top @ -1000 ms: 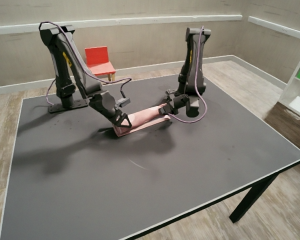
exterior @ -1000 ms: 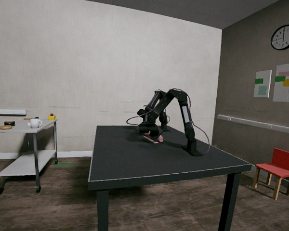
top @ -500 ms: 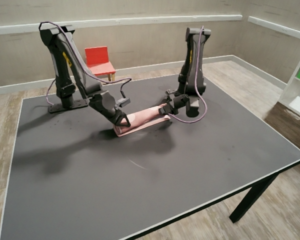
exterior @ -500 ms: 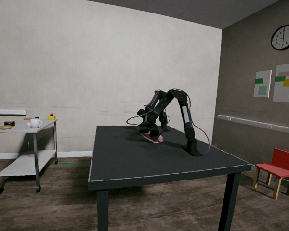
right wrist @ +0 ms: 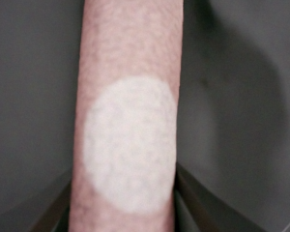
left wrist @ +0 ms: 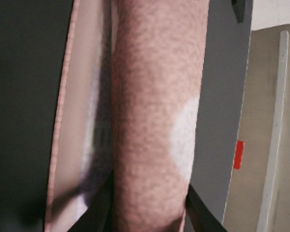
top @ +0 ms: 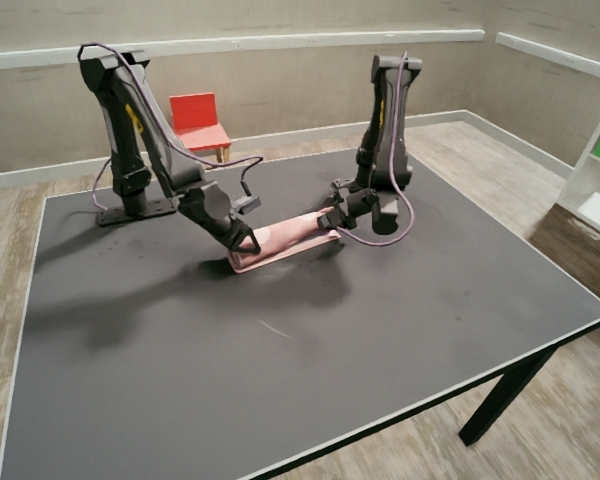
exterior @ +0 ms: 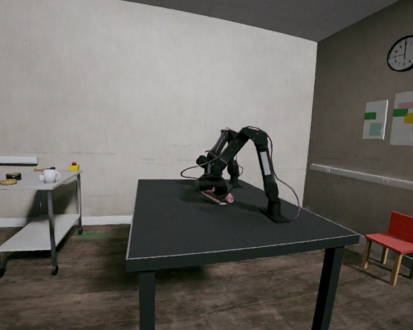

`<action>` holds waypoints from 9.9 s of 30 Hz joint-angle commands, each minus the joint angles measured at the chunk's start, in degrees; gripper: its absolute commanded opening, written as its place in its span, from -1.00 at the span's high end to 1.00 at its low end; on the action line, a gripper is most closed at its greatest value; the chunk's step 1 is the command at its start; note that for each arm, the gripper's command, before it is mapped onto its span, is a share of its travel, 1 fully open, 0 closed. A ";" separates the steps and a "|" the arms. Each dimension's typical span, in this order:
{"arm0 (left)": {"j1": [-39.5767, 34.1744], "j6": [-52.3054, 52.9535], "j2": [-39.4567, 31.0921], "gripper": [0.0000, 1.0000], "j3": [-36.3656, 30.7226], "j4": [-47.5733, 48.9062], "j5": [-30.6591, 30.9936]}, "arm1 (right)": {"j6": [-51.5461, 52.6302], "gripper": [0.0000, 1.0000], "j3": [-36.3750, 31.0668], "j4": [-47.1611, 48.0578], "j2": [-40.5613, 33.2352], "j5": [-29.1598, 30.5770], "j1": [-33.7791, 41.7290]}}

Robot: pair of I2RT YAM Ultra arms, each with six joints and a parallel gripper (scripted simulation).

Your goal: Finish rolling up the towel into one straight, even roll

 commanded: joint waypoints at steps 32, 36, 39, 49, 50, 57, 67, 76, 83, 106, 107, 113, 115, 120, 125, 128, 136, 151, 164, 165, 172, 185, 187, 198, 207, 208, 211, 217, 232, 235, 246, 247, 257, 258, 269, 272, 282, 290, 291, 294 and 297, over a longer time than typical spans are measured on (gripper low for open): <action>0.43 0.76 -1.07 -0.48 1.46 -1.80 1.68 | 0.63 0.13 1.72 0.60 0.00 -0.35 0.36; 0.42 0.77 -1.37 -0.70 1.67 -2.32 1.68 | 0.63 0.13 1.72 0.60 0.00 -0.35 0.36; 1.25 2.06 -1.43 -0.70 2.32 -4.08 1.49 | 0.63 0.13 1.72 0.60 0.00 -0.35 0.36; 7.92 12.02 -1.21 -0.70 8.20 -17.54 -0.23 | 0.63 0.13 1.72 0.60 0.00 -0.35 0.36; 8.74 13.16 -1.15 -0.70 8.98 -19.12 -0.50 | 0.63 0.13 1.72 0.60 0.00 -0.35 0.36; 11.76 18.34 0.05 -0.70 12.80 -26.04 -1.74 | 0.63 0.13 1.78 0.51 0.02 -0.36 0.36; 11.81 18.91 0.38 -0.70 13.11 -26.61 -1.87 | 0.96 0.13 5.91 -5.93 1.93 -1.49 -0.10; 11.82 18.95 0.39 -0.70 13.12 -26.64 -1.87 | 1.79 0.13 16.23 -21.06 7.48 -4.20 -1.17; 11.82 18.95 0.39 -0.70 13.12 -26.65 -1.87 | 1.41 0.13 24.81 -32.67 12.99 -6.11 -1.89; 11.82 18.95 0.39 -0.70 13.12 -26.65 -1.87 | -2.16 0.13 60.40 -77.29 39.27 -12.02 -4.05; 11.82 18.95 0.39 -0.70 13.12 -26.65 -1.87 | -2.43 0.13 61.72 -78.86 40.31 -12.15 -4.09; 11.82 18.95 0.39 -0.70 13.12 -26.65 -1.87 | -2.47 0.13 62.81 -80.44 41.96 -12.50 -4.22; 11.82 18.95 0.39 -0.70 13.12 -26.65 -1.87 | -2.66 0.13 62.86 -80.44 42.28 -12.46 -4.22; 11.82 18.95 0.39 -0.70 13.12 -26.65 -1.87 | -3.27 0.13 63.17 -80.44 43.45 -12.35 -4.19; 11.82 18.95 0.39 -0.70 13.12 -26.65 -1.87 | -3.13 -0.09 63.05 -80.44 43.13 -12.36 -4.19; 11.82 18.95 0.39 -0.70 13.12 -26.65 -1.87 | -2.87 -0.26 62.82 -80.44 42.51 -12.40 -4.20; 11.82 18.95 0.39 -0.70 13.12 -26.65 -1.87 | -2.36 -0.59 62.44 -80.44 41.39 -12.48 -4.22; 11.82 18.95 0.39 -0.70 13.12 -26.65 -1.87 | -1.17 -0.70 63.91 -80.44 36.99 -11.29 -8.86; 11.69 18.10 -3.03 -0.70 11.40 -25.65 -3.31 | -1.49 -0.70 64.13 -80.44 33.65 -9.70 -11.23; 11.64 17.87 -4.14 -0.70 10.86 -25.37 -3.79 | -1.84 -0.70 63.68 -80.44 33.08 -9.28 -11.25; 11.23 16.38 -11.90 -0.70 7.47 -23.93 -7.15 | -4.23 -0.70 60.56 -80.44 28.96 -6.41 -11.44; 7.89 11.60 -38.33 -0.70 0.53 -24.29 -19.31 | -8.81 -0.70 45.44 -75.26 9.50 1.87 -12.76; 6.71 10.84 -43.09 -0.70 -0.09 -24.96 -21.87 | -9.17 -0.70 41.70 -73.19 4.63 3.29 -13.12; -9.10 1.17 -67.02 -0.70 1.07 -30.68 -40.92 | -12.70 -0.70 24.86 -64.96 -23.59 9.77 -16.50; -32.37 -13.08 -74.18 -0.70 4.55 -35.77 -57.36 | -17.02 -0.70 19.10 -63.33 -37.57 11.43 -20.09; -35.54 -14.92 -74.51 -0.70 5.15 -36.70 -59.11 | -17.68 -0.70 18.59 -63.30 -39.11 11.49 -20.66; -43.94 -19.90 -74.69 -0.70 7.09 -39.74 -63.14 | -19.72 -0.70 17.48 -63.36 -42.93 11.30 -22.54; -52.09 -24.95 -75.96 -0.70 8.37 -42.41 -65.95 | -22.47 -0.70 16.58 -63.68 -46.41 10.34 -25.23; -49.29 -23.30 -76.39 -0.70 8.55 -42.41 -64.07 | -23.22 -0.70 16.48 -63.81 -46.70 9.77 -25.97; -49.28 -23.29 -76.39 -0.70 8.55 -42.41 -64.06 | -23.22 -0.70 16.48 -63.82 -46.70 9.77 -25.97; -49.22 -23.25 -76.38 -0.70 8.55 -42.41 -64.03 | -23.23 -0.70 16.48 -63.82 -46.70 9.76 -25.97; -49.22 -23.25 -76.38 -0.70 8.55 -42.41 -64.03 | -23.23 -0.70 16.48 -63.82 -46.70 9.76 -25.97; -49.22 -23.25 -76.38 -0.70 8.55 -42.41 -64.03 | -23.23 -0.70 16.48 -63.82 -46.70 9.76 -25.97; -49.22 -23.25 -76.38 -0.70 8.55 -42.41 -64.03 | -23.23 -0.70 16.48 -63.82 -46.70 9.76 -25.97; -49.22 -23.25 -76.38 -0.70 8.55 -42.41 -64.03 | -23.23 -0.70 16.48 -63.82 -46.70 9.76 -25.97; -49.22 -23.25 -76.38 -0.70 8.55 -42.41 -64.03 | -23.23 -0.70 16.48 -63.82 -46.70 9.76 -25.97; -49.22 -23.25 -76.38 -0.70 8.55 -42.41 -64.03 | -23.23 -0.70 16.48 -63.82 -46.70 9.76 -25.97; -49.22 -23.25 -76.38 -0.70 8.55 -42.41 -64.03 | -23.23 -0.70 16.48 -63.82 -46.70 9.76 -25.97; -49.22 -23.25 -76.38 -0.70 8.55 -42.41 -64.03 | -23.23 -0.70 16.48 -63.82 -46.70 9.76 -25.97; -49.22 -23.25 -76.38 -0.70 8.55 -42.41 -64.03 | -23.23 -0.70 16.48 -63.82 -46.70 9.76 -25.97; -49.22 -23.25 -76.38 -0.70 8.55 -42.41 -64.03 | -23.23 -0.70 16.48 -63.82 -46.70 9.76 -25.97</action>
